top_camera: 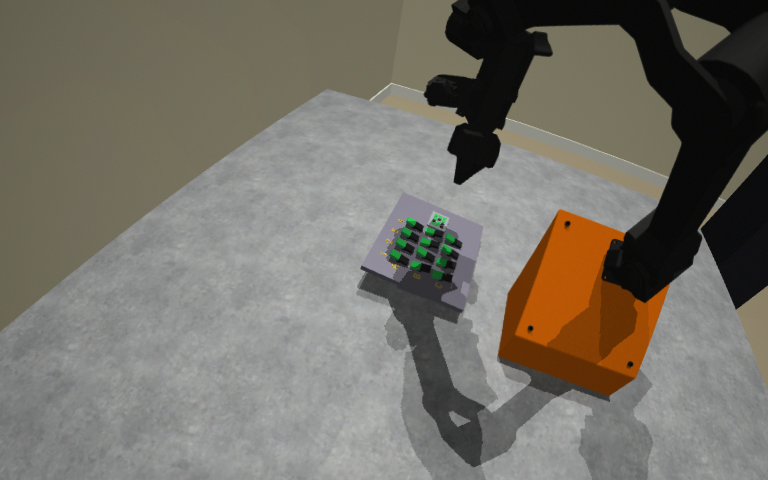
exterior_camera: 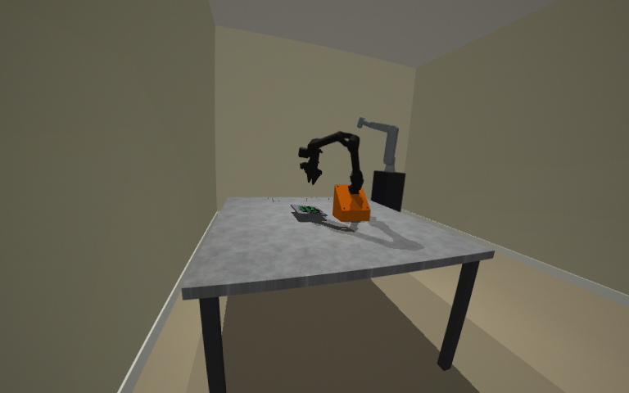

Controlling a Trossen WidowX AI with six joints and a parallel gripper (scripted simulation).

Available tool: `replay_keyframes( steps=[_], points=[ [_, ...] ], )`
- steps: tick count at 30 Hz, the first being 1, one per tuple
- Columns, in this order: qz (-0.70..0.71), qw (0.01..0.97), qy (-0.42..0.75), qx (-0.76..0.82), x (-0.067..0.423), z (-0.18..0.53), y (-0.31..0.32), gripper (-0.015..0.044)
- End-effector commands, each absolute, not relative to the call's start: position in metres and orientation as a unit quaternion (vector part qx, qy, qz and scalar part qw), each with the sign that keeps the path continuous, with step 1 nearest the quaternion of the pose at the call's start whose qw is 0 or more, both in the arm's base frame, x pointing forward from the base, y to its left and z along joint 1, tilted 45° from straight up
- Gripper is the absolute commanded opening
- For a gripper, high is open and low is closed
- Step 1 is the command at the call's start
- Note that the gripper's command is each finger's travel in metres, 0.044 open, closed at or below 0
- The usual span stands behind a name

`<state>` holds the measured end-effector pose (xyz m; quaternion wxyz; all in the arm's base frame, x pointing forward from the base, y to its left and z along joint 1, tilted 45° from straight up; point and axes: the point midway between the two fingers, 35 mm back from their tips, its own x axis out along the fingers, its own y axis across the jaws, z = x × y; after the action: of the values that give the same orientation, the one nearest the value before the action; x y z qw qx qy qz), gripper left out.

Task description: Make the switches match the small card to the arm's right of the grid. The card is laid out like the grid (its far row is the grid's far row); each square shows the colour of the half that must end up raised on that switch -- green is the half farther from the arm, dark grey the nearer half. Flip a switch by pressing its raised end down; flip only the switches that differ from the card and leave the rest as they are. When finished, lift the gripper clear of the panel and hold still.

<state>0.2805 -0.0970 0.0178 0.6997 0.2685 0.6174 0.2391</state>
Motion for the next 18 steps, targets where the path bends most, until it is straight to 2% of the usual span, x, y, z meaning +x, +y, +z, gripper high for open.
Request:
replay_keyframes(
  steps=[1, 9, 15, 18],
  points=[
    [0.239, 0.700, 0.617, 0.269, 0.282, 0.017, -0.095, 0.0374],
    [0.242, 0.698, 0.608, 0.290, 0.339, -0.012, -0.006, 0.0164],
    [0.242, 0.698, 0.608, 0.291, 0.340, -0.013, -0.004, 0.0006],
    [0.244, 0.695, 0.611, 0.290, 0.342, -0.021, 0.004, 0.0000]
  ],
)
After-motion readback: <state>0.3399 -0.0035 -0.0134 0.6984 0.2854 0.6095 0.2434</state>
